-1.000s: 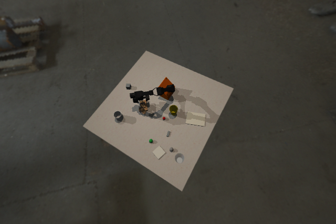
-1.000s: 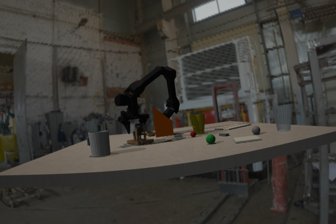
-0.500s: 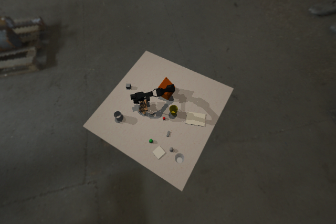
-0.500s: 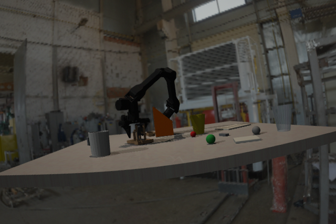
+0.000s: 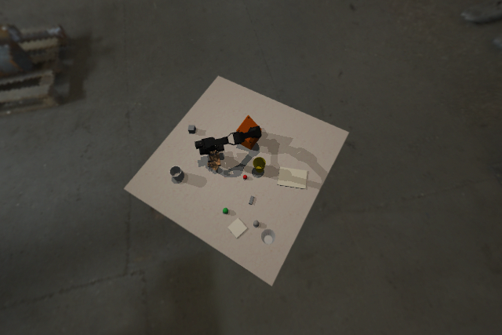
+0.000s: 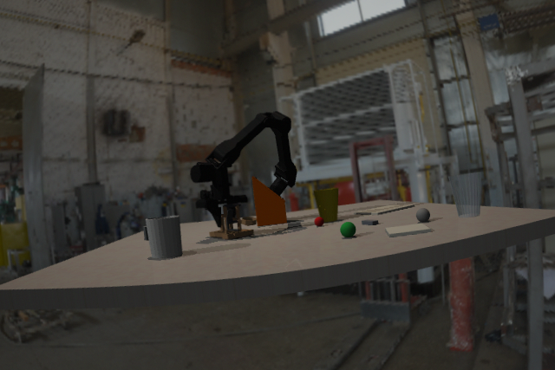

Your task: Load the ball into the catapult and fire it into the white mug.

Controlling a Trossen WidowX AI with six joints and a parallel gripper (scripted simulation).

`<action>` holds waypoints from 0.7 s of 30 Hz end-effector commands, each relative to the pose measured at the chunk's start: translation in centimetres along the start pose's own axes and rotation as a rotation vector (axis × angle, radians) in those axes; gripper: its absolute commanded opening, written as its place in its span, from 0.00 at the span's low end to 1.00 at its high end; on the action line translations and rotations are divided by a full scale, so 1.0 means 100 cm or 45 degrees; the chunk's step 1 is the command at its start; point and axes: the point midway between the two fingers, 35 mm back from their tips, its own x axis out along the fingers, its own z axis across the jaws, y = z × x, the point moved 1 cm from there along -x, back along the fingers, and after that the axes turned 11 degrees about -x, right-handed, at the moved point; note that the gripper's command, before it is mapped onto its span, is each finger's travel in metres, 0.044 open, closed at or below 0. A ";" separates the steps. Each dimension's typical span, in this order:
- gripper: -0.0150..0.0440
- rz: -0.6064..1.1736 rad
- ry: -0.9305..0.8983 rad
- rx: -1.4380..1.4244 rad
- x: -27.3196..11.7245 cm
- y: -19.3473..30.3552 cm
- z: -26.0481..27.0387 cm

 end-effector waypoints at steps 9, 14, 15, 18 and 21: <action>0.25 -0.003 -0.001 0.001 -0.050 -0.001 0.000; 0.25 -0.002 -0.001 -0.105 -0.050 -0.001 0.000; 0.25 -0.002 -0.001 -0.149 -0.050 -0.001 0.000; 0.25 -0.002 -0.001 -0.280 -0.050 -0.001 0.001; 0.25 -0.001 -0.001 -0.412 -0.050 0.000 0.002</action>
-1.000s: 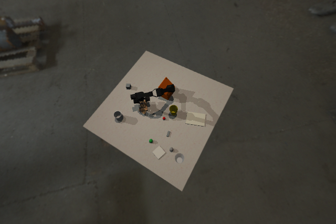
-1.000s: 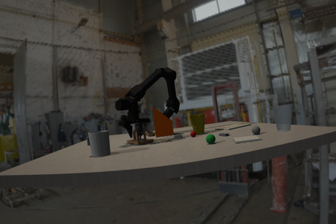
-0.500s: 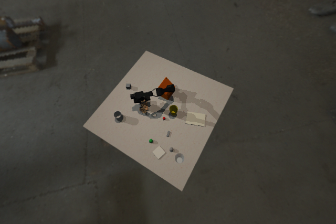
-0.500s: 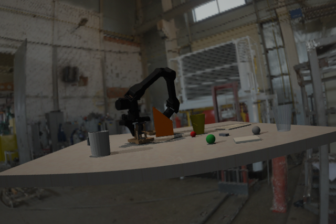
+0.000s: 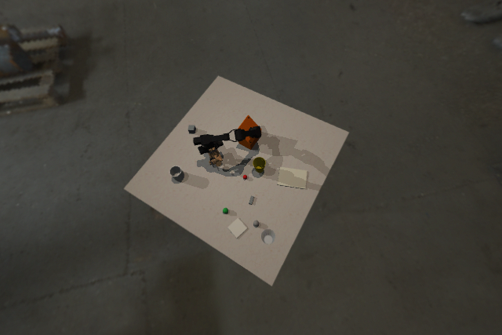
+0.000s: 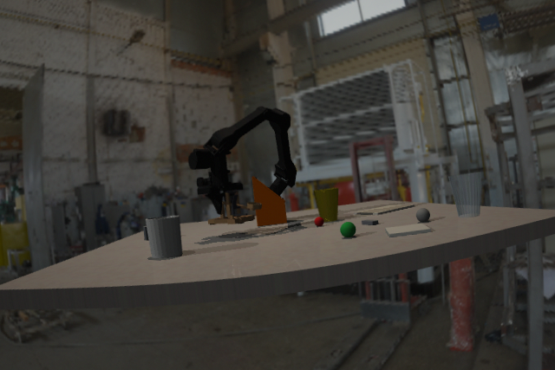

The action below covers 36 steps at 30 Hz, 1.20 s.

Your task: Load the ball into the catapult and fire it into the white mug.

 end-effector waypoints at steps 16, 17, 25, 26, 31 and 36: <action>0.25 -0.001 -0.012 -0.792 -0.002 -0.002 0.019; 0.25 -0.001 -0.012 -0.828 -0.001 -0.001 0.022; 0.25 -0.001 -0.013 -0.858 0.001 0.000 0.027; 0.25 -0.001 -0.013 -0.858 0.002 0.000 0.027; 0.25 -0.001 -0.013 -0.858 0.011 0.000 0.028; 0.25 -0.001 -0.013 -0.858 0.019 0.001 0.028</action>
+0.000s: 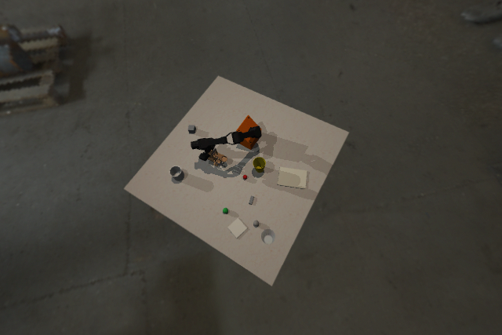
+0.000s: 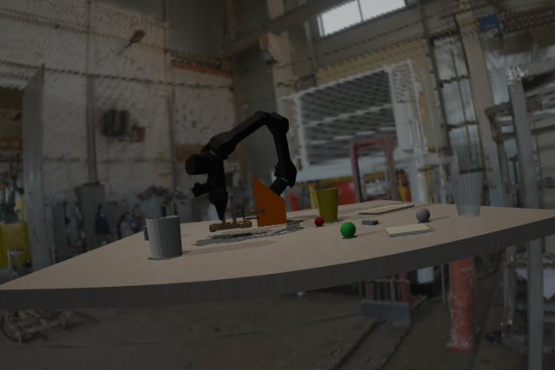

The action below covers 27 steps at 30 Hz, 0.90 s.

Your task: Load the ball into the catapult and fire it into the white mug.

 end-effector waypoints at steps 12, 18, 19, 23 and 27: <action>0.25 -0.004 -0.016 0.008 0.020 -0.001 0.001; 0.25 0.000 -0.001 0.000 0.026 0.000 0.001; 0.25 0.000 -0.001 0.000 0.026 0.000 0.001; 0.30 0.000 -0.001 0.000 0.026 0.000 0.001; 0.48 0.000 -0.001 0.000 0.026 0.000 0.001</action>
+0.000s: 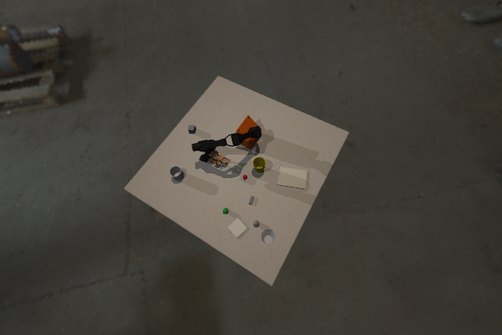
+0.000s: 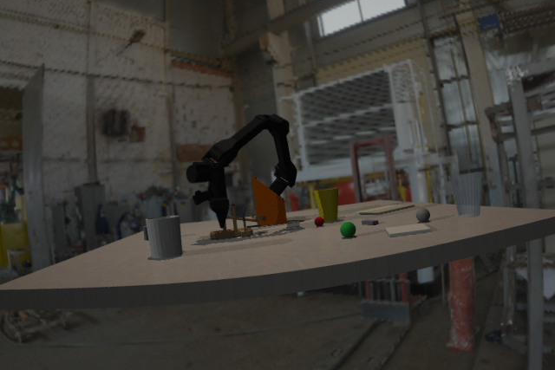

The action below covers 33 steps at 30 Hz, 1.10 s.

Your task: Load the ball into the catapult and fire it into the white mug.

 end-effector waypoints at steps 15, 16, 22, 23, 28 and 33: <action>1.00 -0.006 0.003 0.001 -0.090 -0.002 0.000; 1.00 -0.006 0.004 0.001 -0.098 -0.001 -0.001; 1.00 -0.006 -0.004 0.012 -0.088 -0.003 -0.002; 1.00 -0.006 -0.004 0.012 -0.088 -0.003 -0.002; 1.00 -0.009 -0.012 0.004 -0.097 0.000 -0.002; 1.00 -0.007 -0.014 0.003 -0.052 -0.001 -0.001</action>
